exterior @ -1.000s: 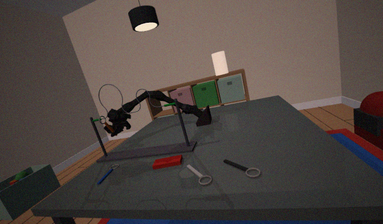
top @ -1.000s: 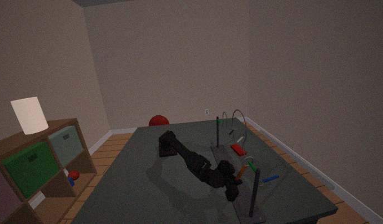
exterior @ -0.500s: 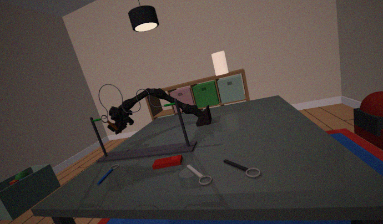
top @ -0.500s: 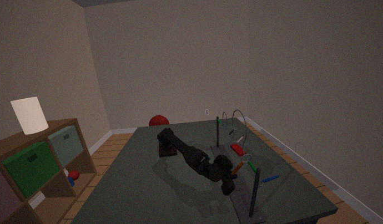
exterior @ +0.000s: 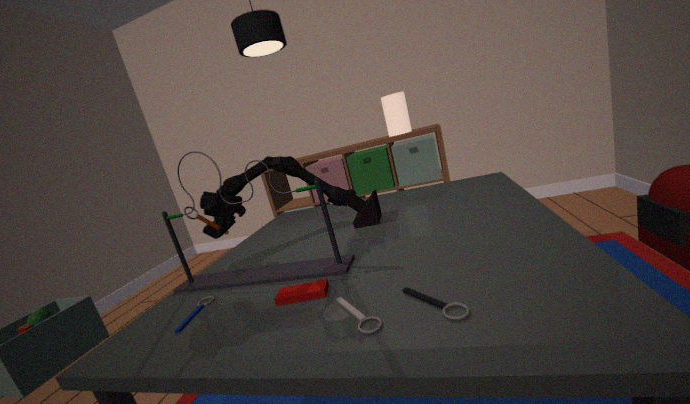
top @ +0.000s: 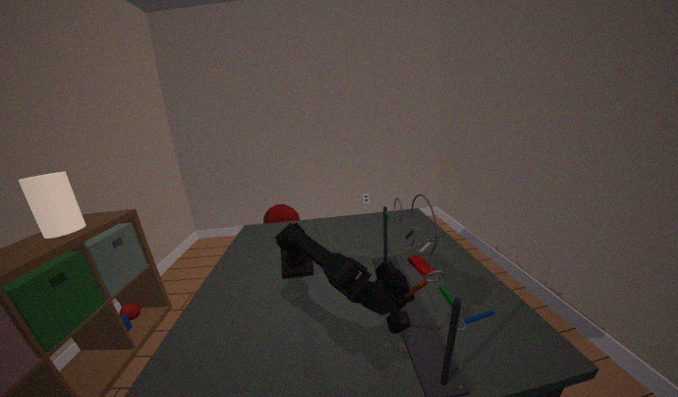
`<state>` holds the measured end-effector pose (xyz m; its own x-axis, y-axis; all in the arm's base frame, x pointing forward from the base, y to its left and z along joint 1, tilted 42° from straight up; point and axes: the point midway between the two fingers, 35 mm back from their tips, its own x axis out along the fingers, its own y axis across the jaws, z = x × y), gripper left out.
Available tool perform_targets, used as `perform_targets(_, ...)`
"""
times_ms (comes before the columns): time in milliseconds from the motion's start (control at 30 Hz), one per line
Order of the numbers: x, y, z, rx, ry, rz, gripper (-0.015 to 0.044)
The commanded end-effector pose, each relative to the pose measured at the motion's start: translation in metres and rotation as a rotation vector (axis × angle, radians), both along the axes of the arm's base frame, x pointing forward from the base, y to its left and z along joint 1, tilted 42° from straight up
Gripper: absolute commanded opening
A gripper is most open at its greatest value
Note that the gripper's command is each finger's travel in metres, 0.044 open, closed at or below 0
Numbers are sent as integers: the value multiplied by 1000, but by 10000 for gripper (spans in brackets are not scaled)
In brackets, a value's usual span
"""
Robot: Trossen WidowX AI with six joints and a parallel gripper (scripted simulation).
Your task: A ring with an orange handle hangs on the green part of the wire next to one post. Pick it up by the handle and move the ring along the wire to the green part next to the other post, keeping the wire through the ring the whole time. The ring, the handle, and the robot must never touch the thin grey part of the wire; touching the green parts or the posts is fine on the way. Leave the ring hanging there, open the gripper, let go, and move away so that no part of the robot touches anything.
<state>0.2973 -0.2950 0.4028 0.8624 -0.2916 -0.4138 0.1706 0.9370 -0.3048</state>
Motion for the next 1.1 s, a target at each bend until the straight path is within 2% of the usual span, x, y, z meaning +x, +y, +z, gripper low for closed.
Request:
perform_targets(0, 2, 17, -3, 101, -20, 11, -150)
perform_targets(1067, 16, 102, 6, 727, -127, 49, -150)
